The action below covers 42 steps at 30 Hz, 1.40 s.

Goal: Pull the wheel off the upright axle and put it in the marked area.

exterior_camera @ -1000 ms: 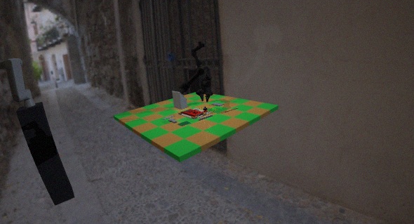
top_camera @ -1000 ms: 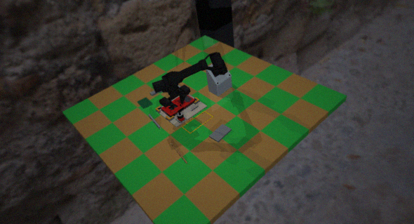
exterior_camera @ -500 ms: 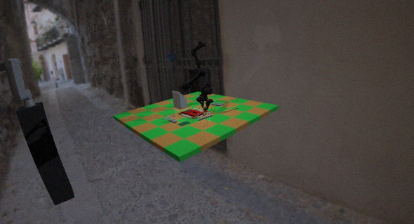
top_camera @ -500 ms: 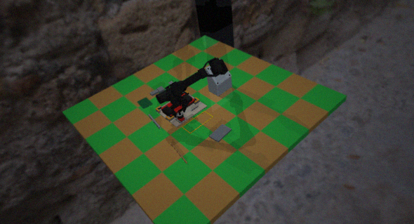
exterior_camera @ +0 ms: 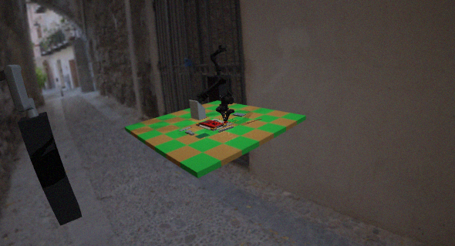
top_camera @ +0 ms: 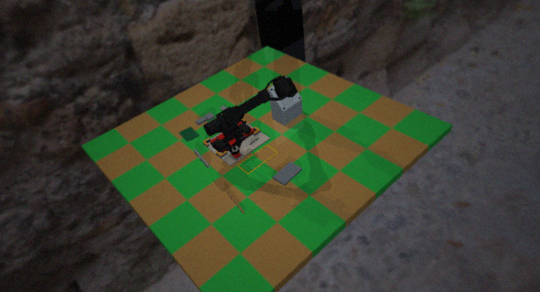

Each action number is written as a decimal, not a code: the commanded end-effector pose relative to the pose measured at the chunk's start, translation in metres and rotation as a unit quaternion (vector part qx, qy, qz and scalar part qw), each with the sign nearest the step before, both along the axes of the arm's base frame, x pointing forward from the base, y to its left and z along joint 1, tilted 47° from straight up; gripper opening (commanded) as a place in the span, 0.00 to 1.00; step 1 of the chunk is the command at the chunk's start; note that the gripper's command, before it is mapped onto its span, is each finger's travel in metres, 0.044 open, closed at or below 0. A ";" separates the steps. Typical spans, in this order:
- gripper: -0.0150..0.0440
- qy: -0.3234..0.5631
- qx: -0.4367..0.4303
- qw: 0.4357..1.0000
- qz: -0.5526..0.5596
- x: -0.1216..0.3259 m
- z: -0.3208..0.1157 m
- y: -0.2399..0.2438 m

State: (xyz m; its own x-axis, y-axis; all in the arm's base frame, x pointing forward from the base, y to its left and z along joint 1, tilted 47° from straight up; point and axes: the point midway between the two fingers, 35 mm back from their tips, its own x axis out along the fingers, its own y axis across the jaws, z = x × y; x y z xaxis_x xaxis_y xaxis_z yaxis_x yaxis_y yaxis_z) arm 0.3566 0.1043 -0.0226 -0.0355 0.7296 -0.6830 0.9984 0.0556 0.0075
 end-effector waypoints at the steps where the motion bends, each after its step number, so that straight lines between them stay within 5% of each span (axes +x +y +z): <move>1: 0.41 0.000 0.000 1.000 0.001 0.000 0.000 0.000; 5: 0.25 0.000 0.000 1.000 0.001 0.000 0.001 0.000; 42: 0.25 0.000 0.000 1.000 0.000 0.001 0.009 -0.010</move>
State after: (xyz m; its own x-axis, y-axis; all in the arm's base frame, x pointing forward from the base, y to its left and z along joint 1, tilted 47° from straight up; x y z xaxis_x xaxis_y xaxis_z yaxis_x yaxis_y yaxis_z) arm 0.3567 0.0963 -0.0150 -0.0374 0.7309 -0.6815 0.9985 0.0551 0.0043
